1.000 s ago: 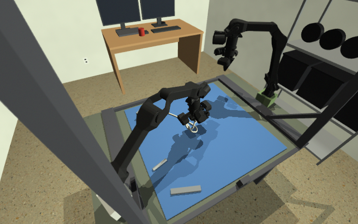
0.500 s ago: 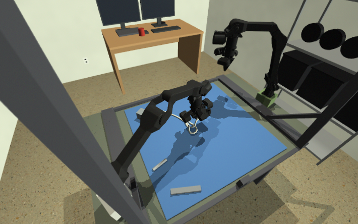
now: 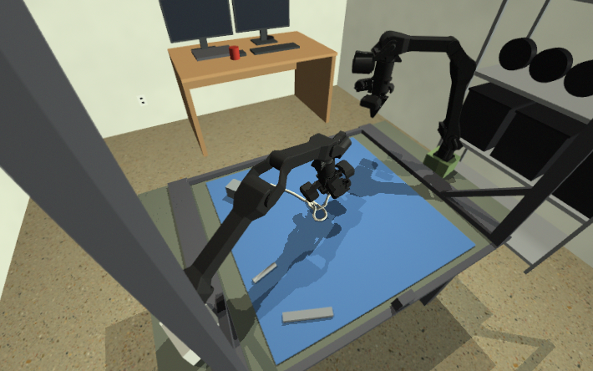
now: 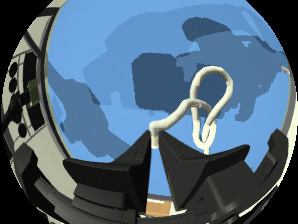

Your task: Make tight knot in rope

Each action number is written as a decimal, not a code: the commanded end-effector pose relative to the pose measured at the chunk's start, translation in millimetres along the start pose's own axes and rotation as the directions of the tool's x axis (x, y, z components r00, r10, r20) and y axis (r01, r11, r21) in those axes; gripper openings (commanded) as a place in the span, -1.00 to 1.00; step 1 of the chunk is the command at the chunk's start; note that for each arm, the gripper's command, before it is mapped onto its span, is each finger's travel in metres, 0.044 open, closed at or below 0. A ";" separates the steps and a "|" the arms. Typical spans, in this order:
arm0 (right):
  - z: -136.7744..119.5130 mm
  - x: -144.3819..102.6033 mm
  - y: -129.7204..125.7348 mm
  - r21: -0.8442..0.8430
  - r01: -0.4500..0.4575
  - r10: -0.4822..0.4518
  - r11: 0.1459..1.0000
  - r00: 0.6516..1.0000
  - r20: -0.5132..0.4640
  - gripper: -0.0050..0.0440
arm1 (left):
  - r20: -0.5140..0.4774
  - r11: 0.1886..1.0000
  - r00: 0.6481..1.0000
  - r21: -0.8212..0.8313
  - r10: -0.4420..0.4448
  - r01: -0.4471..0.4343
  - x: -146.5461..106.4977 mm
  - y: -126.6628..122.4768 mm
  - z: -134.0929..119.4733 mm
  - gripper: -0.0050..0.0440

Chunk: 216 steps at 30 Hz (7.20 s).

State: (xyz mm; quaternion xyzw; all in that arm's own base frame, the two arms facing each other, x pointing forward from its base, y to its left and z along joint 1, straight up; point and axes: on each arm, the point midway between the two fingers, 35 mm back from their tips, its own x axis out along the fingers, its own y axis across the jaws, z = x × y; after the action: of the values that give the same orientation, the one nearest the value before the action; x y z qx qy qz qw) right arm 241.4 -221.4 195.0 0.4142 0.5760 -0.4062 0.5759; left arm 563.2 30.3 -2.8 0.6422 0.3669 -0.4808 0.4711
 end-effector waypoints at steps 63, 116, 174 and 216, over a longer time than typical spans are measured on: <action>-0.8 -7.7 -1.0 -0.002 -0.009 0.009 1.000 1.000 0.022 -0.45 | -0.003 1.000 1.000 0.002 0.022 -0.022 4.1 5.1 -1.4 1.00; -0.8 -7.7 -1.0 -0.002 -0.009 0.009 1.000 1.000 0.022 -0.45 | 0.010 0.994 0.998 -0.090 -0.068 0.068 -59.0 -27.5 -26.9 1.00; -0.8 -7.7 -1.0 -0.002 -0.009 0.009 1.000 1.000 0.022 -0.45 | -0.020 0.954 0.996 -0.288 -0.089 0.079 -113.6 -121.6 -72.8 1.00; -0.8 -7.7 -1.0 -0.002 -0.009 0.009 1.000 1.000 0.022 -0.45 | -0.040 0.901 0.993 -0.425 -0.108 0.081 -154.2 -190.3 -106.2 1.00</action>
State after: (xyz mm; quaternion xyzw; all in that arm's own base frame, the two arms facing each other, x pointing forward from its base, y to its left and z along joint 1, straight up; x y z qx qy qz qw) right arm 241.4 -221.4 195.0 0.4142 0.5760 -0.4062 0.5759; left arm 376.8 183.5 97.3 0.5145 0.5111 -0.3989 0.5612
